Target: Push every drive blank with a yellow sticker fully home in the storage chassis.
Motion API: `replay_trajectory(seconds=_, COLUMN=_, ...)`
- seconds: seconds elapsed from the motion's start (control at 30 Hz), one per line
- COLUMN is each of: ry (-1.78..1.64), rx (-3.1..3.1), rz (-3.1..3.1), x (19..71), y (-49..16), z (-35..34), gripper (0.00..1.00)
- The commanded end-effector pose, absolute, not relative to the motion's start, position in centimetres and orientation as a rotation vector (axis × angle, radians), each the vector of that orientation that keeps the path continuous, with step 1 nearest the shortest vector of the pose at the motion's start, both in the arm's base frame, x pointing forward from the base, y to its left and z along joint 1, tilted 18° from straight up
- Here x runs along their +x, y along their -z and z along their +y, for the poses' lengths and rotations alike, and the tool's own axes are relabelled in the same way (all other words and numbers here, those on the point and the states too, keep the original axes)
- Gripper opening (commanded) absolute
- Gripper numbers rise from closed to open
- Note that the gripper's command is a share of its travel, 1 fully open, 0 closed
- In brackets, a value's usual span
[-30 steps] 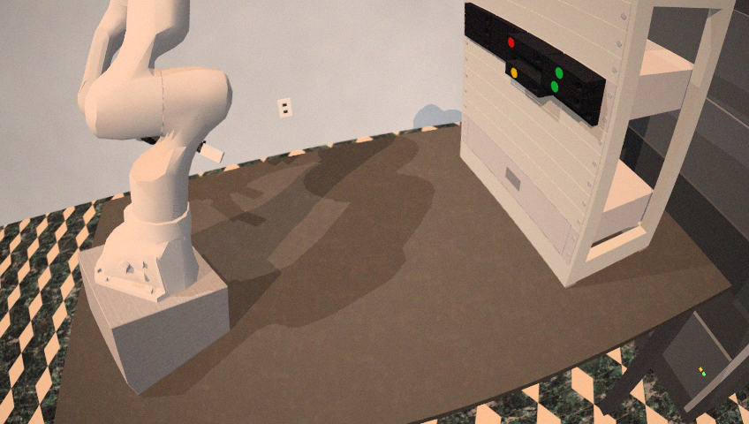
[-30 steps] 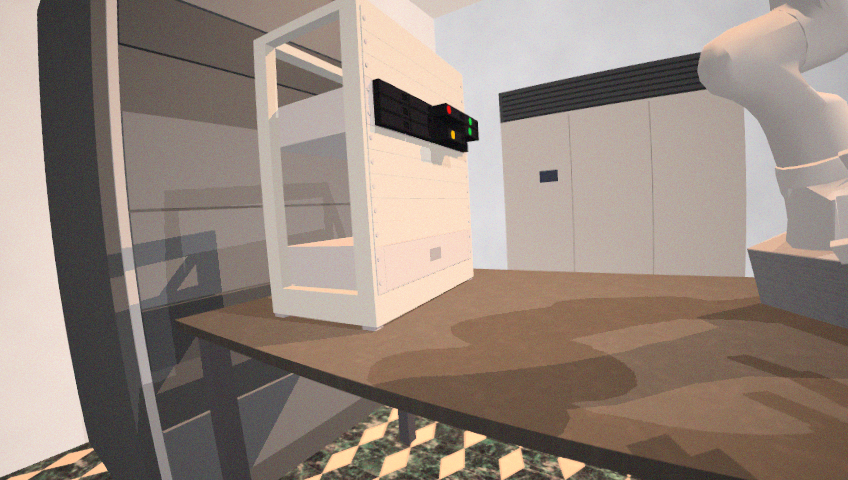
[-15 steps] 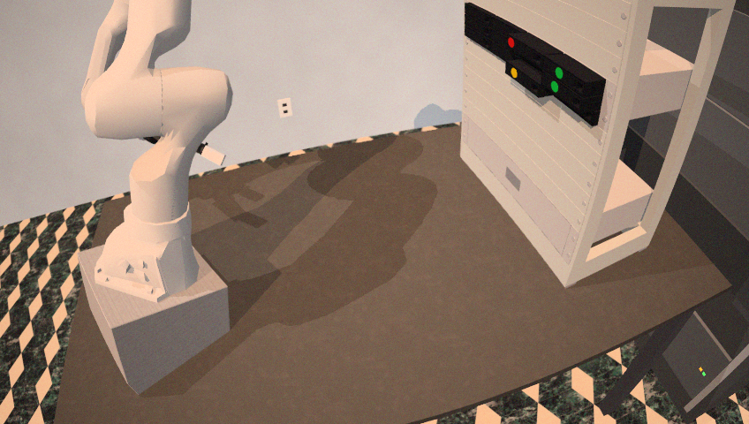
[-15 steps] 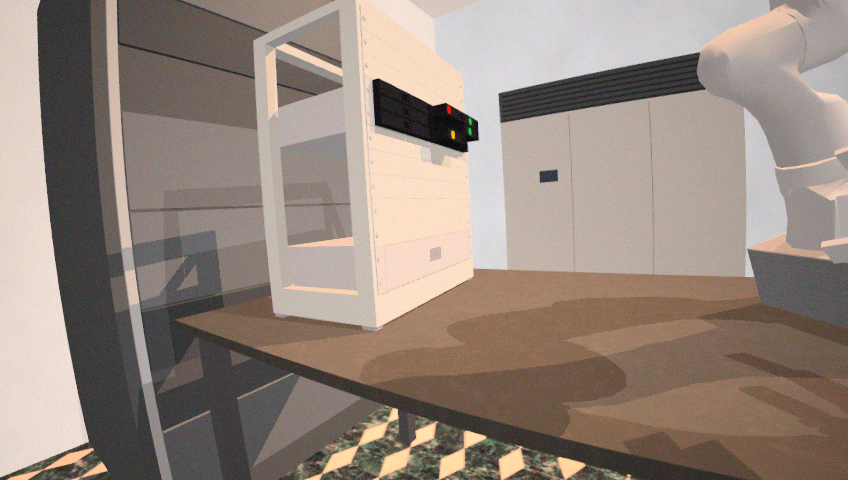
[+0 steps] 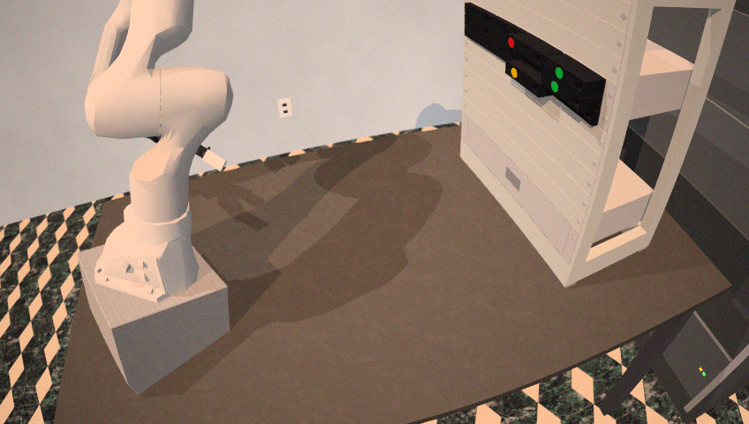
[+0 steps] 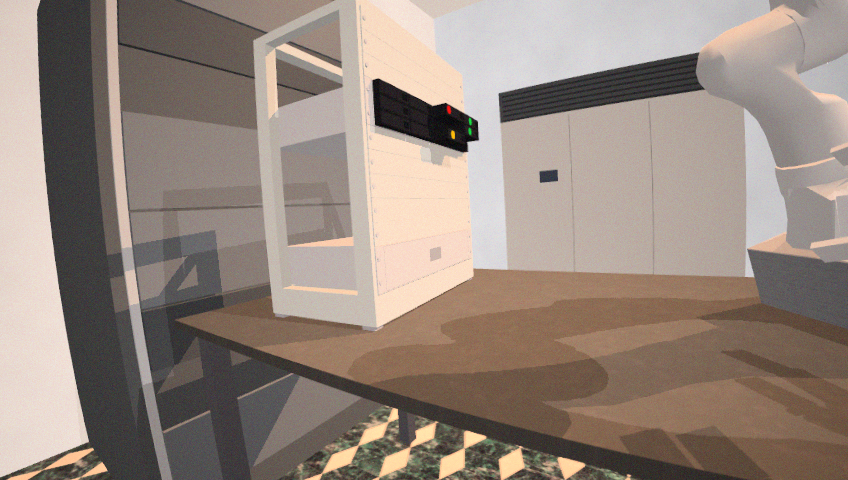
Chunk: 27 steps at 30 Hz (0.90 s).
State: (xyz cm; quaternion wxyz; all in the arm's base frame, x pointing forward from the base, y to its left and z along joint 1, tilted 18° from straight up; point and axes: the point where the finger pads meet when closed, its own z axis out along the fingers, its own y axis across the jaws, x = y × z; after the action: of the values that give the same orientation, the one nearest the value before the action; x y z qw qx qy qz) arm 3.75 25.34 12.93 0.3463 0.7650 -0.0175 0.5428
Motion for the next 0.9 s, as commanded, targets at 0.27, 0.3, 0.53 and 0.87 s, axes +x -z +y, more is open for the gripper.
replay_trajectory(seconds=0.27, ry=-1.205, rx=1.965, rz=-0.035, x=3.5, y=-12.6, z=23.3, gripper=1.00)
replay_trajectory(seconds=0.3, ry=-1.205, rx=1.965, rz=-0.035, x=3.5, y=-12.6, z=23.3, gripper=1.00)
replay_trajectory(seconds=0.53, ry=-1.089, rx=1.958, rz=-0.045, x=3.3, y=-12.4, z=22.1, gripper=1.00)
replay_trajectory(seconds=0.87, ry=-0.883, rx=1.953, rz=-0.064, x=2.7, y=-12.2, z=20.3, gripper=1.00)
